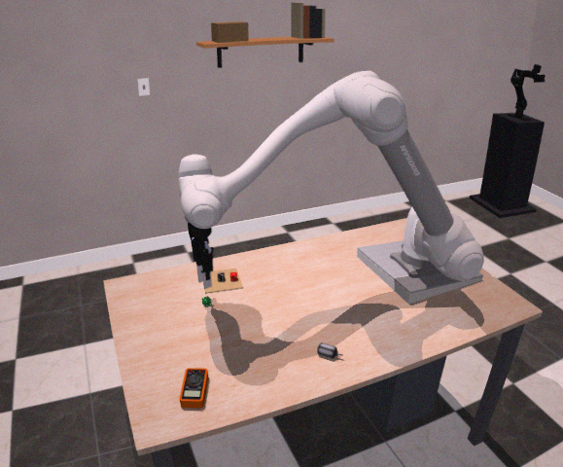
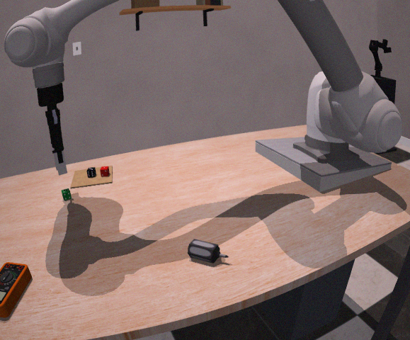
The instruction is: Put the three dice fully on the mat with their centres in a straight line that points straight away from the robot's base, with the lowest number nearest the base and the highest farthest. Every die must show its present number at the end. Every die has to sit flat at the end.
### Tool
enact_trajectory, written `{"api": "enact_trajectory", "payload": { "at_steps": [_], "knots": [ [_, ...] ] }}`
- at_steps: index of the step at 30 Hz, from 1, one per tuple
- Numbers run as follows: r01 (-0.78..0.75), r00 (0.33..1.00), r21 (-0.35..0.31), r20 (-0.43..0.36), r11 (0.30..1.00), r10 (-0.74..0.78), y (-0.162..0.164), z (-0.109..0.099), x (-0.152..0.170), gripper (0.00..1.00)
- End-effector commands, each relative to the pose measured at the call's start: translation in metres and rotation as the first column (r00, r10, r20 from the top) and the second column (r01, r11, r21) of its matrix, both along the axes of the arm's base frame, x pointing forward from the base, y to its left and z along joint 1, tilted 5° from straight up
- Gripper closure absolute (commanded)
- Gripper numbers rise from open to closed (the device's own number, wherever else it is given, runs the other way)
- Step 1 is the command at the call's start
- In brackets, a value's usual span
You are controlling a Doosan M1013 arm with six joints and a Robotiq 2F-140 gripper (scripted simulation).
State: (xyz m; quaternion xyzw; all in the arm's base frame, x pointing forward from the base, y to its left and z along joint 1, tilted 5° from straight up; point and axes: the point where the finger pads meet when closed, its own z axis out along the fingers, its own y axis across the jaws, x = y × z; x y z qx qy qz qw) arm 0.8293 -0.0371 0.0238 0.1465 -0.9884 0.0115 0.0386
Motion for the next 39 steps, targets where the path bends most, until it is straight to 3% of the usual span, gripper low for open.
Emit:
{"api": "enact_trajectory", "payload": {
  "at_steps": [1,17,39],
  "knots": [
    [0.000,1.000,0.000,0.002,1.000,0.000,0.000,0.001,0.001,0.68],
    [0.000,1.000,0.000,0.002,1.000,0.000,0.000,-0.003,0.000,0.68],
    [0.000,1.000,0.000,0.002,1.000,0.000,-0.001,-0.032,-0.002,0.68]
  ]
}}
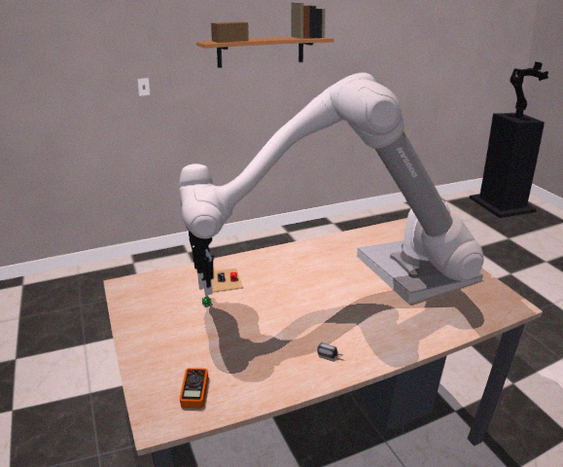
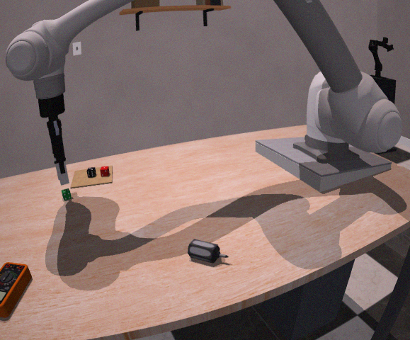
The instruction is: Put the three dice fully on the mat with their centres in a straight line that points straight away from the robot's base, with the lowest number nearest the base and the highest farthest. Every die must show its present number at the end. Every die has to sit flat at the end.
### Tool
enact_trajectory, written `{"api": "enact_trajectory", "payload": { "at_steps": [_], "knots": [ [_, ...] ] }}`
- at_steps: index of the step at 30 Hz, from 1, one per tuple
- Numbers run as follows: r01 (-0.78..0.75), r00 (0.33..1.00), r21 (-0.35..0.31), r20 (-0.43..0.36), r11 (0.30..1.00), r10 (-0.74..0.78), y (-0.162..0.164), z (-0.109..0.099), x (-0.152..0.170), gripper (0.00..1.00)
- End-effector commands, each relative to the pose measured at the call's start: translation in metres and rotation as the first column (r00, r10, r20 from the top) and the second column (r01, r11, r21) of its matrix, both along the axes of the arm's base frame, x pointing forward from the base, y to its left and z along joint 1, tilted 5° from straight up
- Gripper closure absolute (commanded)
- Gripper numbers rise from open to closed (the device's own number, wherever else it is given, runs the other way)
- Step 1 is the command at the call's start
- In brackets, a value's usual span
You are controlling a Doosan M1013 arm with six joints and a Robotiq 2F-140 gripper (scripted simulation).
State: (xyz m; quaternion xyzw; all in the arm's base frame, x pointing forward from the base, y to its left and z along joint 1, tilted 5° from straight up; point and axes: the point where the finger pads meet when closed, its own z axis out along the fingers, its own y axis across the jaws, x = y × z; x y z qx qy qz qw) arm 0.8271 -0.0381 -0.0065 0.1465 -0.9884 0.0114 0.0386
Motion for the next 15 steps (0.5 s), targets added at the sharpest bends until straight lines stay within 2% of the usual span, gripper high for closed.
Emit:
{"api": "enact_trajectory", "payload": {
  "at_steps": [1,15],
  "knots": [
    [0.000,1.000,0.000,0.002,1.000,0.000,0.000,-0.003,0.000,0.68],
    [0.000,1.000,0.000,0.002,1.000,0.000,-0.001,-0.017,-0.001,0.68]
  ]
}}
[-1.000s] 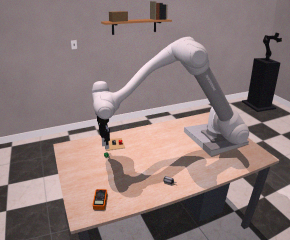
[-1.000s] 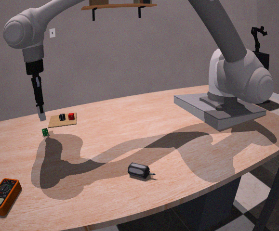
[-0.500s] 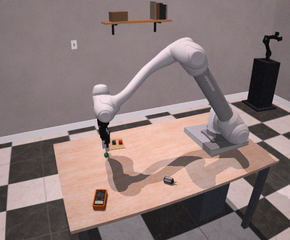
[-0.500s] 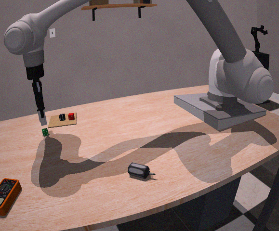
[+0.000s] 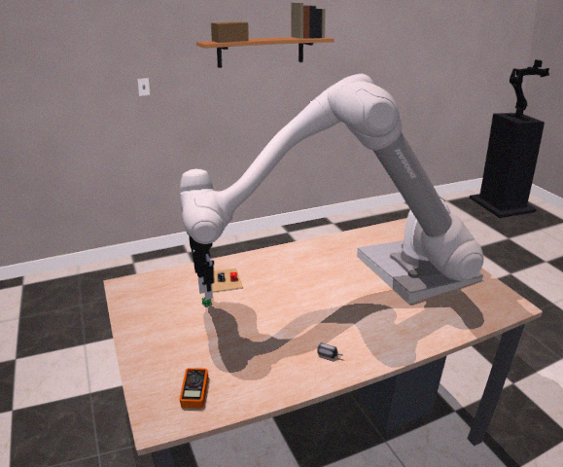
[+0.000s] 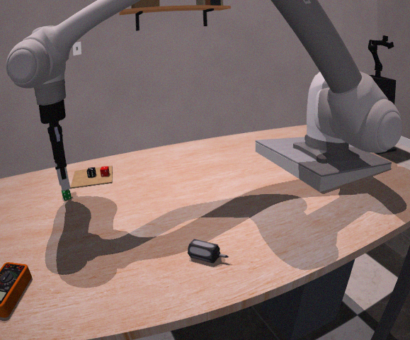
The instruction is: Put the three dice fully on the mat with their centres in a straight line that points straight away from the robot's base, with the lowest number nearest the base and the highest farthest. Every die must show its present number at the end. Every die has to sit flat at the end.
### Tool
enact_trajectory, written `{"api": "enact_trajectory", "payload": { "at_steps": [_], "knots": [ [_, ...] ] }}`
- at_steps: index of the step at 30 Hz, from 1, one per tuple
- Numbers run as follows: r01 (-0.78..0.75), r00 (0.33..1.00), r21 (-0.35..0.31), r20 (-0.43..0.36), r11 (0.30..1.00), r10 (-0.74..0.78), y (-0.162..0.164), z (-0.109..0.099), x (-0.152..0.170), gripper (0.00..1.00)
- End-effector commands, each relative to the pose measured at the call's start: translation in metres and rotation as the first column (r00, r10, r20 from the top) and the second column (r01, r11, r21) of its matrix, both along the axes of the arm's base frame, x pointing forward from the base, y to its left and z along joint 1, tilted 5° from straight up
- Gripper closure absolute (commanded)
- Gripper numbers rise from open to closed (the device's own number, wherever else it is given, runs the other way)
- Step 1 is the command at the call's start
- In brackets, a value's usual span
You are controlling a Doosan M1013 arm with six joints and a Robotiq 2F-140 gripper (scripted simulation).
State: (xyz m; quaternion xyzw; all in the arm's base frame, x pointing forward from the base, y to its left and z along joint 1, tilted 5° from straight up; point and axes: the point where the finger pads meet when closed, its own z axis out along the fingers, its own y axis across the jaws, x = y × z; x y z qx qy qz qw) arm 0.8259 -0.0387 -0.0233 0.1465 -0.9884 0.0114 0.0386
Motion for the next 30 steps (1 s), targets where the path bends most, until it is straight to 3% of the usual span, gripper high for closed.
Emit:
{"api": "enact_trajectory", "payload": {
  "at_steps": [1,30],
  "knots": [
    [0.000,1.000,0.000,0.002,1.000,0.000,0.0000,-0.0007,0.0005,0.68],
    [0.000,1.000,0.000,0.002,1.000,0.000,-0.0001,-0.0036,0.0003,0.68]
  ]
}}
